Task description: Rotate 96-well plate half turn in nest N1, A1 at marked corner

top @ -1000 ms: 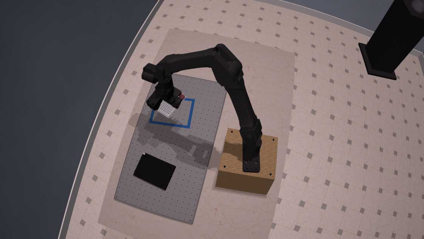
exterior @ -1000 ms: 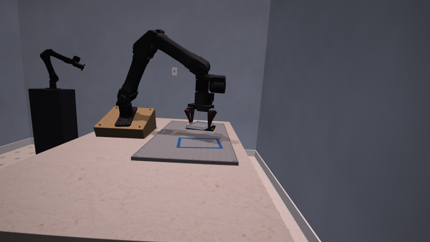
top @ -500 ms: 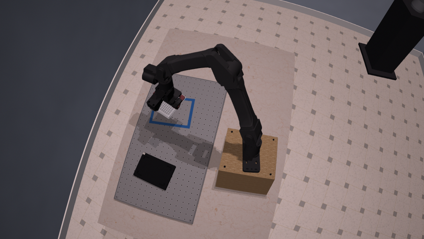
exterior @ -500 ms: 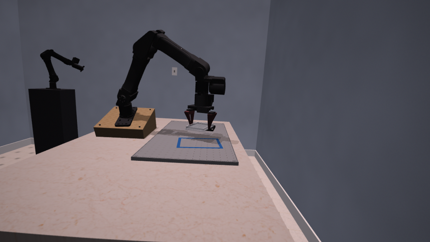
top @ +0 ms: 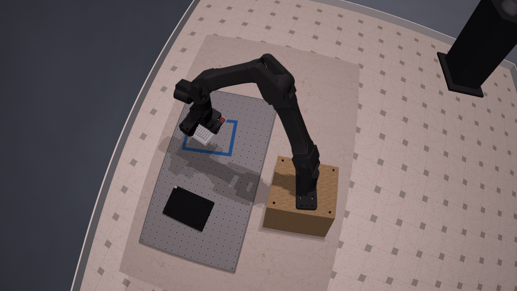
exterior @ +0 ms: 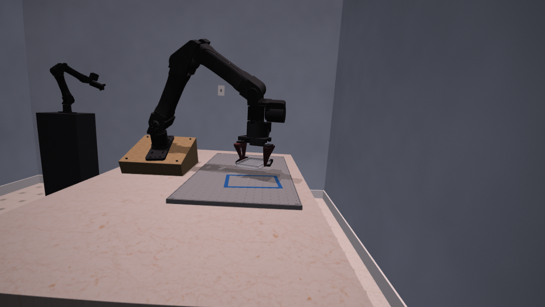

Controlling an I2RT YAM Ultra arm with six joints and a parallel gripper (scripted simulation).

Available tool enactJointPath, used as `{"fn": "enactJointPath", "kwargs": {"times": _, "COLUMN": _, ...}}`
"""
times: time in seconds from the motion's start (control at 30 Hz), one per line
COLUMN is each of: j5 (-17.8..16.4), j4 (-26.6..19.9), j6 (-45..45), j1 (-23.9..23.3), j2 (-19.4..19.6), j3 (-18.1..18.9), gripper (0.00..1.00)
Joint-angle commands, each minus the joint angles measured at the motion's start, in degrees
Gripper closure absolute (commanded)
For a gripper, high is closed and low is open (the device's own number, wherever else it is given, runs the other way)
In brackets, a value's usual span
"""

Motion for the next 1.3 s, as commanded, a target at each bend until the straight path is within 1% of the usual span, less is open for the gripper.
{"fn": "enactJointPath", "kwargs": {"times": 0.0, "j5": -0.57, "j4": 0.94, "j6": -0.65, "j1": -0.15, "j2": 0.05, "j3": -1.22, "gripper": 1.0}}
{"fn": "enactJointPath", "kwargs": {"times": 0.07, "j5": -0.58, "j4": 1.14, "j6": -0.69, "j1": -0.15, "j2": 0.55, "j3": -0.93, "gripper": 1.0}}
{"fn": "enactJointPath", "kwargs": {"times": 0.17, "j5": -0.58, "j4": 1.5, "j6": -0.79, "j1": -0.15, "j2": -0.13, "j3": -1.45, "gripper": 1.0}}
{"fn": "enactJointPath", "kwargs": {"times": 0.37, "j5": -0.6, "j4": 2.05, "j6": -0.91, "j1": -0.44, "j2": 0.98, "j3": -1.87, "gripper": 1.0}}
{"fn": "enactJointPath", "kwargs": {"times": 0.4, "j5": -0.59, "j4": 2.08, "j6": -0.97, "j1": -0.13, "j2": -0.73, "j3": -0.83, "gripper": 1.0}}
{"fn": "enactJointPath", "kwargs": {"times": 0.5, "j5": -0.6, "j4": 2.7, "j6": -1.08, "j1": -0.52, "j2": 0.1, "j3": -2.23, "gripper": 1.0}}
{"fn": "enactJointPath", "kwargs": {"times": 0.63, "j5": -0.61, "j4": 3.15, "j6": -1.17, "j1": -0.52, "j2": 1.31, "j3": -2.01, "gripper": 1.0}}
{"fn": "enactJointPath", "kwargs": {"times": 0.73, "j5": -0.62, "j4": 3.51, "j6": -1.27, "j1": -0.68, "j2": 0.58, "j3": -2.56, "gripper": 1.0}}
{"fn": "enactJointPath", "kwargs": {"times": 0.87, "j5": -0.64, "j4": 4.03, "j6": -1.39, "j1": -0.83, "j2": 1.82, "j3": -2.94, "gripper": 1.0}}
{"fn": "enactJointPath", "kwargs": {"times": 0.93, "j5": -0.64, "j4": 4.03, "j6": -1.39, "j1": -0.83, "j2": 1.82, "j3": -2.94, "gripper": 1.0}}
{"fn": "enactJointPath", "kwargs": {"times": 1.0, "j5": -0.63, "j4": 4.24, "j6": -1.48, "j1": -0.66, "j2": 0.8, "j3": -2.57, "gripper": 1.0}}
{"fn": "enactJointPath", "kwargs": {"times": 1.03, "j5": -0.63, "j4": 4.55, "j6": -1.51, "j1": -0.79, "j2": 0.85, "j3": -2.34, "gripper": 1.0}}
{"fn": "enactJointPath", "kwargs": {"times": 1.1, "j5": -0.64, "j4": 4.82, "j6": -1.59, "j1": -1.08, "j2": 1.51, "j3": -3.35, "gripper": 1.0}}
{"fn": "enactJointPath", "kwargs": {"times": 1.17, "j5": -0.66, "j4": 4.97, "j6": -1.61, "j1": -1.08, "j2": 2.08, "j3": -3.41, "gripper": 1.0}}
{"fn": "enactJointPath", "kwargs": {"times": 1.27, "j5": -0.66, "j4": 5.35, "j6": -1.71, "j1": -1.01, "j2": 1.56, "j3": -3.52, "gripper": 1.0}}
